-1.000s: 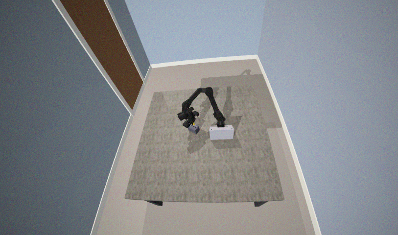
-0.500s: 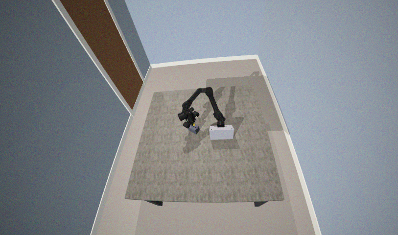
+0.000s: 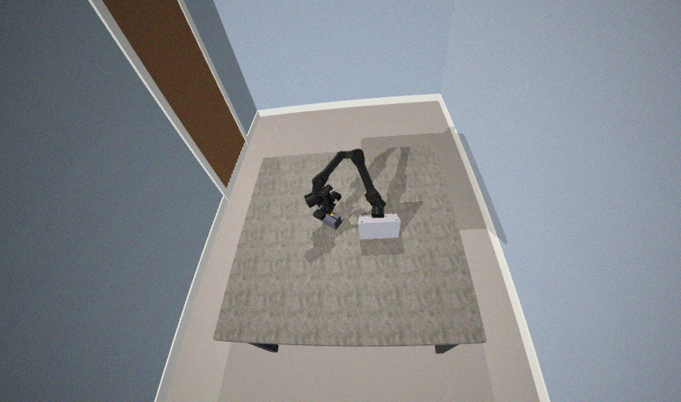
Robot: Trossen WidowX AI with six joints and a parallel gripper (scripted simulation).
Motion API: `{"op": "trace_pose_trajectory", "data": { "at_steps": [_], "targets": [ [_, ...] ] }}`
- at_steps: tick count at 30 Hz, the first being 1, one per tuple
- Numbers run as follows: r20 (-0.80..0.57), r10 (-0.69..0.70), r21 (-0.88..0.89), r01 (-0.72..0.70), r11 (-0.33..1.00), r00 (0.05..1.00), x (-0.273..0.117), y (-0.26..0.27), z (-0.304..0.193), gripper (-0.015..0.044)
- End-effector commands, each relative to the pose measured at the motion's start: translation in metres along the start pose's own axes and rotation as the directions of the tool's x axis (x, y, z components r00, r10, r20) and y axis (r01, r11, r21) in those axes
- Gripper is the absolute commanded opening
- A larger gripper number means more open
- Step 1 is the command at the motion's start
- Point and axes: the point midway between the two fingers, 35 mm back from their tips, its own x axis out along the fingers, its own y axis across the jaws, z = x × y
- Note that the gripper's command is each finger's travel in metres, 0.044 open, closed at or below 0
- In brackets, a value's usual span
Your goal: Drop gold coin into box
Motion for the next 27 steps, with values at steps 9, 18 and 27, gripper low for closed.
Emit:
{"op": "trace_pose_trajectory", "data": {
  "at_steps": [9, 18, 27],
  "targets": [
    [0.000, 0.000, 0.000, 0.000, 1.000, 1.000, 0.002, 0.000, 0.000, 0.0105],
    [0.000, 0.000, 0.000, 0.000, 1.000, 1.000, 0.002, 0.000, 0.000, 0.0161],
    [0.000, 0.001, -0.001, -0.001, 1.000, 1.000, -0.015, 0.000, 0.000, 0.0344]
  ]
}}
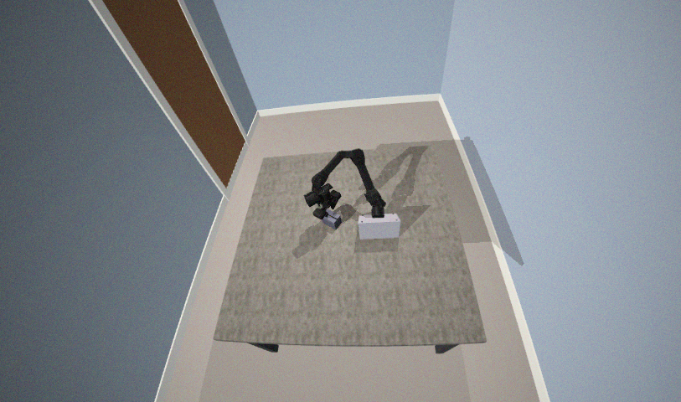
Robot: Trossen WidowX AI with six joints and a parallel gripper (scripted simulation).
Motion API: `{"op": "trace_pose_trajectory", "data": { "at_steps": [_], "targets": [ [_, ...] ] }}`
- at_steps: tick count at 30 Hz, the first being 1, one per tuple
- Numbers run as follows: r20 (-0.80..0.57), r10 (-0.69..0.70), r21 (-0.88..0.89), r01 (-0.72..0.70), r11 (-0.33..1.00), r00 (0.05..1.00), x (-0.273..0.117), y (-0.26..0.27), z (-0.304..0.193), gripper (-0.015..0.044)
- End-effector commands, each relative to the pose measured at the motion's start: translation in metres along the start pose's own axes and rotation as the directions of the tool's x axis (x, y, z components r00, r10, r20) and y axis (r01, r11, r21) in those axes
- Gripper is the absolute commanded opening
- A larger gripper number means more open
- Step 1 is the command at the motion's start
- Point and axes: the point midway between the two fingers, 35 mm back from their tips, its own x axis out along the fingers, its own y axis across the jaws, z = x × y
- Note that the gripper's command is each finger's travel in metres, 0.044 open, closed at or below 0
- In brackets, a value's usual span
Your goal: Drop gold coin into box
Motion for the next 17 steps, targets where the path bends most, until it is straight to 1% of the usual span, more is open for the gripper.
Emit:
{"op": "trace_pose_trajectory", "data": {
  "at_steps": [1, 3, 4, 6, 17],
  "targets": [
    [-0.002, 0.002, 0.004, -0.002, 1.000, 1.000, -0.008, 0.001, 0.000, 0.0371],
    [-0.002, 0.001, 0.002, 0.000, 1.000, 1.000, -0.028, 0.000, -0.001, 0.0423],
    [-0.001, -0.001, 0.001, 0.001, 1.000, 1.000, -0.040, -0.002, -0.001, 0.0440],
    [0.000, -0.003, 0.000, 0.003, 1.000, 1.000, -0.050, -0.003, -0.002, 0.0440],
    [0.000, -0.003, 0.000, 0.003, 1.000, 1.000, -0.050, -0.003, -0.002, 0.0440]
  ]
}}
